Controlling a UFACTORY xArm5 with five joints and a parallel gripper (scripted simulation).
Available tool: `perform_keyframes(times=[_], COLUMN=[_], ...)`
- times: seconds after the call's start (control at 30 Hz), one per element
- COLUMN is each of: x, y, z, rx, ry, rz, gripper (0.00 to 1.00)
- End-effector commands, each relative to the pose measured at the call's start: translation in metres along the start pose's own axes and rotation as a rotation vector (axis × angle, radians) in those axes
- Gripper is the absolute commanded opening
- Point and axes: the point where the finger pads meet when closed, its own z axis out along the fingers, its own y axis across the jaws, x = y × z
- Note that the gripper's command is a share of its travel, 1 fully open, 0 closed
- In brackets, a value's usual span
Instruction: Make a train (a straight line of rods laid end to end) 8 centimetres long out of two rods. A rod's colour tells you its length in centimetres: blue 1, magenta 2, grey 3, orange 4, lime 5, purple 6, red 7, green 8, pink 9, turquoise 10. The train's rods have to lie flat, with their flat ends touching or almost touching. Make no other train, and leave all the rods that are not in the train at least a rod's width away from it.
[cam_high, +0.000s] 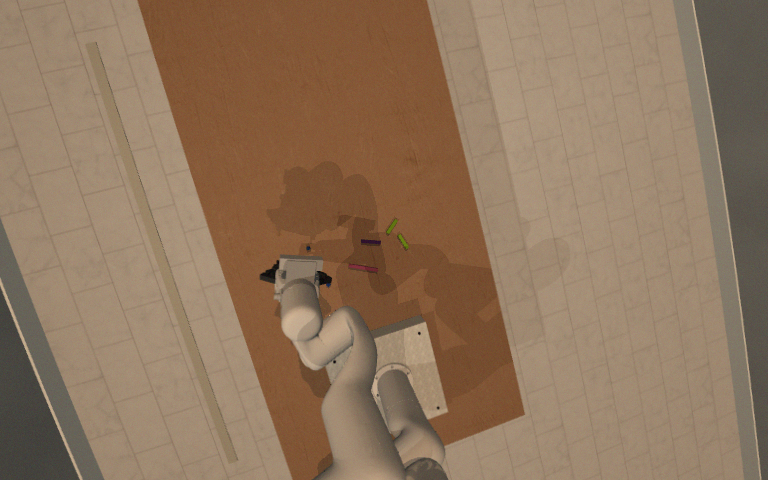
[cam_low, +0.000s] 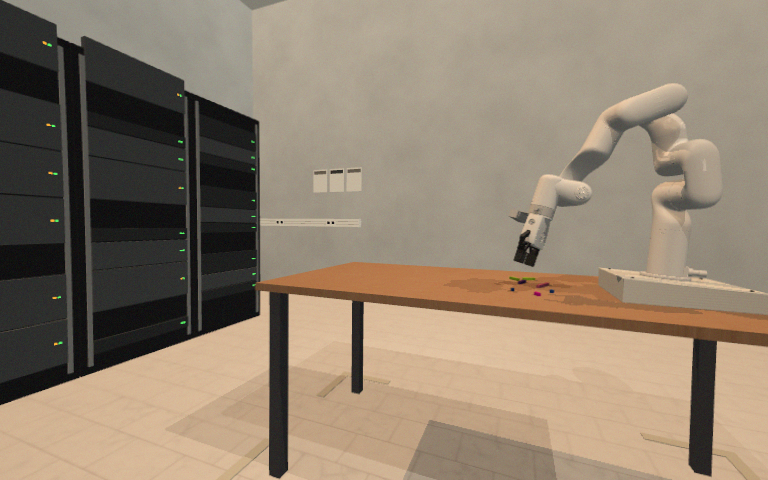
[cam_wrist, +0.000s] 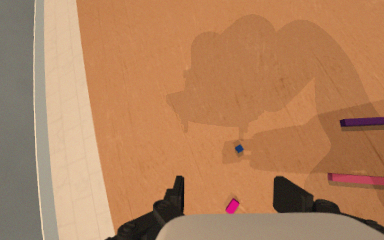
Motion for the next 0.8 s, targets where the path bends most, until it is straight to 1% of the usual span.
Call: perform_keyframes(times=[0.0,0.27,0.37,0.43,0.53,0.77], x=[-0.033,-0.081,-0.092,-0.092,-0.096,-0.096], y=[0.023,0.061,0.071,0.071,0.074,0.075], z=[-0.002,-0.005,-0.007,-0.007,-0.007,-0.007], rx=[-0.072,-0.196,-0.229,-0.229,-0.241,-0.242], ry=[-0.067,-0.145,-0.159,-0.159,-0.164,-0.164], rz=[0.133,0.321,0.366,0.366,0.382,0.384], gripper=[1.0,1.0,1.0,1.0,1.0,1.0])
